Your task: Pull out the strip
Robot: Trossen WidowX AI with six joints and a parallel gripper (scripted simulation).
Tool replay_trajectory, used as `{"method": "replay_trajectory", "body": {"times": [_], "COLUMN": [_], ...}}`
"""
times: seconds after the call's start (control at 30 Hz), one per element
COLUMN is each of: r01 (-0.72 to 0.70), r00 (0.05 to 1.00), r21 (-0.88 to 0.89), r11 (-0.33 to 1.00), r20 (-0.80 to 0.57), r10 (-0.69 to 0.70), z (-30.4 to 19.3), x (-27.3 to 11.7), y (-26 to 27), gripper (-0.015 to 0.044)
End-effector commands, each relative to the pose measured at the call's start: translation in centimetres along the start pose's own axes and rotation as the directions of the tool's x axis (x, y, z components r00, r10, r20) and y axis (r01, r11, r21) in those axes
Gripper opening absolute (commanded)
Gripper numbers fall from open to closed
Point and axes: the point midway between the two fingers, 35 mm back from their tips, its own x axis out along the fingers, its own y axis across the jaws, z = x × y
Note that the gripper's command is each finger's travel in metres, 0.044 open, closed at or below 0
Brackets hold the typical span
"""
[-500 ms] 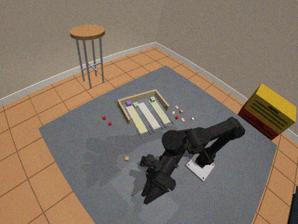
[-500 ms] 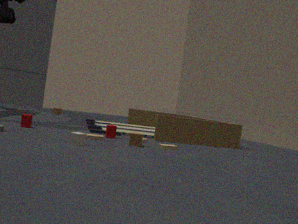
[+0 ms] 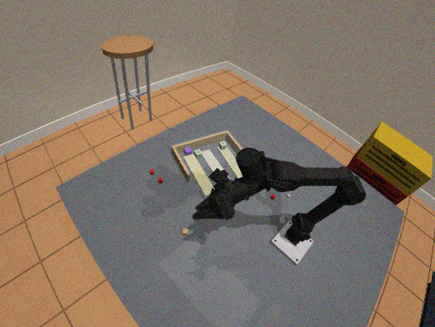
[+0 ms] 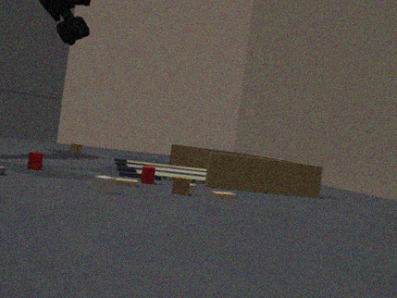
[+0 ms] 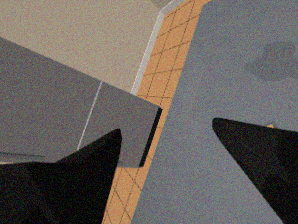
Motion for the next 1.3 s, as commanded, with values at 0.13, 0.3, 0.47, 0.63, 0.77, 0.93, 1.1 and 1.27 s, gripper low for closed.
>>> {"method": "replay_trajectory", "body": {"times": [0.13,0.3,0.47,0.63,0.77,0.93,1.1,1.27], "r01": [0.324,0.561,0.765,0.846,0.846,0.846,0.846,0.856], "r00": [0.928,0.798,0.616,0.512,0.512,0.512,0.512,0.509], "r21": [-0.088,-0.097,-0.078,-0.064,-0.064,-0.064,-0.062,-0.007], "r11": [0.942,0.822,0.639,0.530,0.530,0.530,0.529,0.516], "r20": [0.222,0.328,0.377,0.378,0.378,0.378,0.371,0.176], "r10": [-0.299,-0.506,-0.692,-0.772,-0.772,-0.772,-0.775,-0.842], "z": [3.9,4.8,3.8,2.7,2.7,2.7,2.7,3.5], "x": [-5.9,-11.4,-17.5,-20.6,-20.6,-20.6,-20.5,-20.2], "y": [-10.8,-17.7,-23.7,-26.2,-26.2,-26.2,-26.3,-29.1], "gripper": [0.0400,0.0400,0.0400,0.0400,0.0400,0.0400,0.0374,0.0243]}}
